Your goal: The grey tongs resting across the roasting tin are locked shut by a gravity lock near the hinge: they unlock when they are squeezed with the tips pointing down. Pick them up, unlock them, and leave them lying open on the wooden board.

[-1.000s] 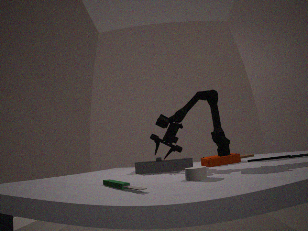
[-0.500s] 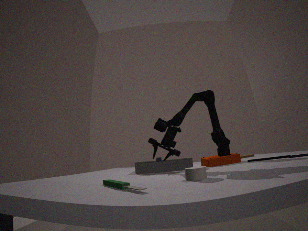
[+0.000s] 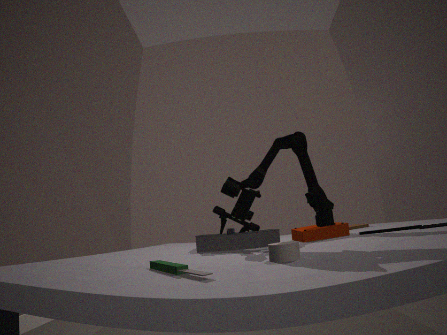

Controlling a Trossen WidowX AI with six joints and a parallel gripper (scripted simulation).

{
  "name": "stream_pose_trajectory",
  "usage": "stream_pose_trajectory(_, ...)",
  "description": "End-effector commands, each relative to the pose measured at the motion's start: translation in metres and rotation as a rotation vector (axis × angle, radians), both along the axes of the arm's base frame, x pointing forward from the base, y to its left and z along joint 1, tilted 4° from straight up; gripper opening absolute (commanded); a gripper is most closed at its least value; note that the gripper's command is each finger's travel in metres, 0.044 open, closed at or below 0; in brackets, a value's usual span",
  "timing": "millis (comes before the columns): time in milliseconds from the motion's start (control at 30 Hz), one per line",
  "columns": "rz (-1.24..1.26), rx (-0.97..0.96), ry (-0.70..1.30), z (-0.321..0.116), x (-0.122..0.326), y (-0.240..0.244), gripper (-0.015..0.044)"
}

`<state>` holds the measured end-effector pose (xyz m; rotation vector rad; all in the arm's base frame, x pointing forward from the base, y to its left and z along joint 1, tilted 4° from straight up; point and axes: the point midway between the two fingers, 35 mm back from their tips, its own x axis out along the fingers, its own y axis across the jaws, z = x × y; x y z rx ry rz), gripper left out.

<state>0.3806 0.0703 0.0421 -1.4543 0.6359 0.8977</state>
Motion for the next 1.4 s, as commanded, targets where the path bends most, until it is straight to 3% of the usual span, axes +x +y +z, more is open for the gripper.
stream_pose_trajectory(0, -0.007, -0.002, 0.006, -0.005, 0.001, -0.001, 0.0260)
stream_pose_trajectory(33, -0.007, -0.002, 0.006, -0.005, 0.001, -0.001, 0.0260)
stream_pose_trajectory(233, 0.000, 0.000, 0.002, -0.002, 0.000, 0.000, 0.0103)
stream_pose_trajectory(567, 0.000, 0.000, 0.002, -0.002, 0.000, 0.000, 0.0036)
stream_pose_trajectory(800, -0.001, -0.001, 0.002, 0.007, 0.001, 0.000, -0.0148)
stream_pose_trajectory(1000, -0.007, -0.002, 0.005, 0.072, -0.003, -0.004, -0.0150)
stream_pose_trajectory(1367, -0.007, -0.003, 0.008, 0.075, -0.004, -0.004, -0.0150)
